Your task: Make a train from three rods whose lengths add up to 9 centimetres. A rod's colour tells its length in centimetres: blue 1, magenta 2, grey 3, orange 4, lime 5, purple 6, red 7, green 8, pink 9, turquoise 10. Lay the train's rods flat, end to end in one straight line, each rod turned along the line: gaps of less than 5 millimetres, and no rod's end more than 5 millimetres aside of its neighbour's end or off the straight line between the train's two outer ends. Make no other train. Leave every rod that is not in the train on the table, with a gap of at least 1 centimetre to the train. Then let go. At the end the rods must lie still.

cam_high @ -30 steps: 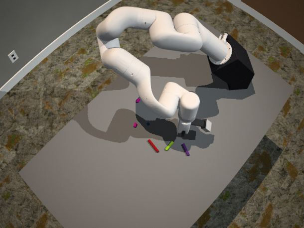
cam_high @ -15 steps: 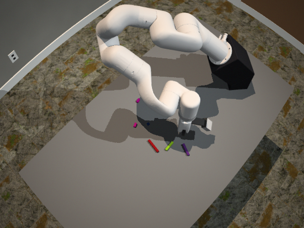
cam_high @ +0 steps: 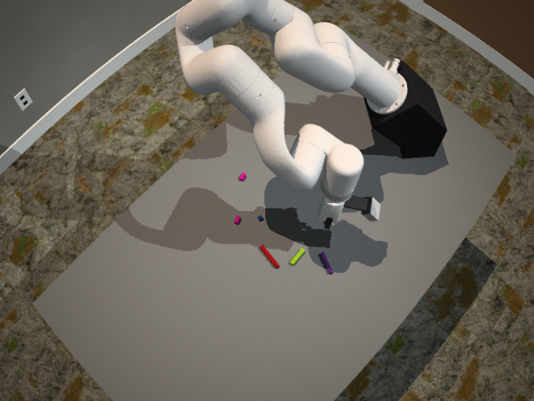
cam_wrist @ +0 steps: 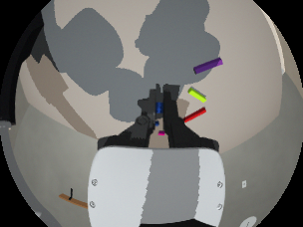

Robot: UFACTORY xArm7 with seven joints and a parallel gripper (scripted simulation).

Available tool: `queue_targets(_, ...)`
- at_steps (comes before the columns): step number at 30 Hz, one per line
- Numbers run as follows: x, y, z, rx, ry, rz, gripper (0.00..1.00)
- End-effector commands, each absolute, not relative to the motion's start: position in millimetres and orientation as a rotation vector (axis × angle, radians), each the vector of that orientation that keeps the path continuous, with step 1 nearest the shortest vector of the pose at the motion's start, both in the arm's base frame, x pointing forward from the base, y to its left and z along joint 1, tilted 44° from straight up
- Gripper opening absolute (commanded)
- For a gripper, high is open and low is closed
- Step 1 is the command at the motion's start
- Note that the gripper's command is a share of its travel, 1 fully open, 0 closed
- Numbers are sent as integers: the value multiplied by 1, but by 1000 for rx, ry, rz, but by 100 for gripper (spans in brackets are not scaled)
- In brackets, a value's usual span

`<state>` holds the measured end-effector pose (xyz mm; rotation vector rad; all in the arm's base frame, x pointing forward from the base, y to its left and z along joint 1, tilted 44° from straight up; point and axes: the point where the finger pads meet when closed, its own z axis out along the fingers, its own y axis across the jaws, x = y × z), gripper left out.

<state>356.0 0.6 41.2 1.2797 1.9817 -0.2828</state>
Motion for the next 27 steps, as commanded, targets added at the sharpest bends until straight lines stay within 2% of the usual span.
queue_targets(1,346,9,60,1298,2017,-267,4)
queue_targets(11,347,8,62,1307,2011,-262,4)
queue_targets(27,388,-58,136,1817,1550,15,4)
